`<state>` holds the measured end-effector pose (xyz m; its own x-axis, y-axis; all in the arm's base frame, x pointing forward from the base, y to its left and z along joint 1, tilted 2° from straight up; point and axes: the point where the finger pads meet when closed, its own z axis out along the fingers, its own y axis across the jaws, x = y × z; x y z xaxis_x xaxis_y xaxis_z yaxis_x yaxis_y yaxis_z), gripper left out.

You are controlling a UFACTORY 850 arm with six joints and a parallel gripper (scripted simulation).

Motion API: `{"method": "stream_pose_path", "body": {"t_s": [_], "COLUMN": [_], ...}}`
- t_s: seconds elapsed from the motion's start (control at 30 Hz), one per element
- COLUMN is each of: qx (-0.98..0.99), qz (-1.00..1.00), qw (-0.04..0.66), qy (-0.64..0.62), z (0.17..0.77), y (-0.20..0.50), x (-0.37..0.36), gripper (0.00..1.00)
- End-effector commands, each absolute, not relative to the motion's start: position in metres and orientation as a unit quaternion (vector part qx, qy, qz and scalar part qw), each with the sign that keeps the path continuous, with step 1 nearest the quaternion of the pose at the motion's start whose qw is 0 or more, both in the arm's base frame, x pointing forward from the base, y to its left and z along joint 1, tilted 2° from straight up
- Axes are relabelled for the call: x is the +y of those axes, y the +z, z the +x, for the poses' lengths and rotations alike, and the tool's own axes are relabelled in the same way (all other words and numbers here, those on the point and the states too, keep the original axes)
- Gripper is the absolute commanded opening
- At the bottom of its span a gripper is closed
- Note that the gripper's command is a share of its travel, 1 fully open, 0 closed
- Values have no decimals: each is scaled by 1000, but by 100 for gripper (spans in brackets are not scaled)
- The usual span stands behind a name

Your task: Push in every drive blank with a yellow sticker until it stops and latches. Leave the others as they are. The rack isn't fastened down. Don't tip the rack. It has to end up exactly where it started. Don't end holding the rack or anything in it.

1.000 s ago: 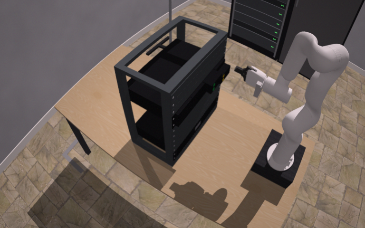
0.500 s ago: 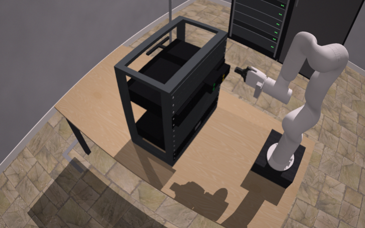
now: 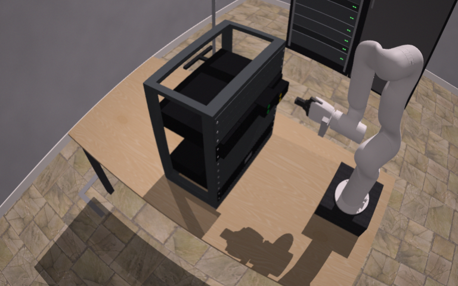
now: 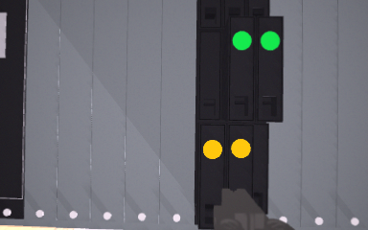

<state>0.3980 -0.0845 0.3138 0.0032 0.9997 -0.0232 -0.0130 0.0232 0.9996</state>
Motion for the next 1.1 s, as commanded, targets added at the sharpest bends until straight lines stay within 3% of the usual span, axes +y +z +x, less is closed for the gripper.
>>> {"method": "stream_pose_path", "body": {"t_s": [0.0, 0.57, 1.07], "qx": [499, 499, 499], "qz": [490, 490, 490], "qw": [513, 513, 513], "qy": [499, 499, 499], "z": [395, 446, 449], "y": [306, 307, 307], "x": [-79, -79, -79], "gripper": [0, 0, 0]}}
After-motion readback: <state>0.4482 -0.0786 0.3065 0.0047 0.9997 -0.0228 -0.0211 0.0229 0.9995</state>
